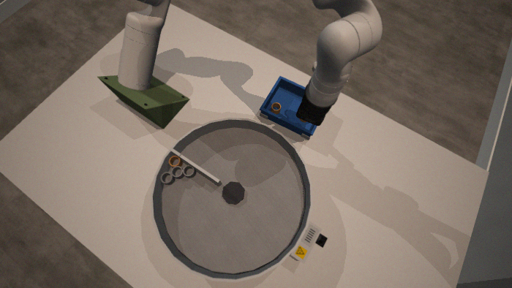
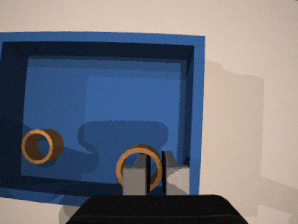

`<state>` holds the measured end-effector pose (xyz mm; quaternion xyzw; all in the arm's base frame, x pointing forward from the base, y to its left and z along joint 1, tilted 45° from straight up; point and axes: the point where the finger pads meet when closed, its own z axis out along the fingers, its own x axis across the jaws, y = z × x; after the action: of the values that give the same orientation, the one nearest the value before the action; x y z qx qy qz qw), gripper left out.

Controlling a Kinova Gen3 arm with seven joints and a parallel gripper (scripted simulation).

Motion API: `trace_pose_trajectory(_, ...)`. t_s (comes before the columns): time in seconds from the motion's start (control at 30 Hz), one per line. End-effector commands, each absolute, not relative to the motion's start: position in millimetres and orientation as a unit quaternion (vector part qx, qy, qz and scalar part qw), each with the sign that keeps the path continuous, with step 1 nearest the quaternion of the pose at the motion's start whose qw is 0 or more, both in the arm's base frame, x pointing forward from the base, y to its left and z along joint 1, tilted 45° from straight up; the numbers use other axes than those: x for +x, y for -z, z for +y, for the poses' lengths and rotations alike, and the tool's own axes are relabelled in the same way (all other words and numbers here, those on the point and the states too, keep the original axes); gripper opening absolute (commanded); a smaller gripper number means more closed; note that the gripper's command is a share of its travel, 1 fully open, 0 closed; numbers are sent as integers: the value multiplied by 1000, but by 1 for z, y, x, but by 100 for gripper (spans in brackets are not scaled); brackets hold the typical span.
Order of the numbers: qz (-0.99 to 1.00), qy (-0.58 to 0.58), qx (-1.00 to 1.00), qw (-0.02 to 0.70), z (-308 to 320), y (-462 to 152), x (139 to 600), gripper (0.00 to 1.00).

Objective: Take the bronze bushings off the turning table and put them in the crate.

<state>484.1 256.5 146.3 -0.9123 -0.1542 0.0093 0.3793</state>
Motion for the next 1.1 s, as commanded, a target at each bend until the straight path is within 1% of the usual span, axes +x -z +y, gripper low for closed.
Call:
trace_pose_trajectory(0.0, -154, -9, -912, 379, 256, -147, 485, 0)
trace_pose_trajectory(1.07, -154, -9, -912, 379, 268, -134, 482, 0)
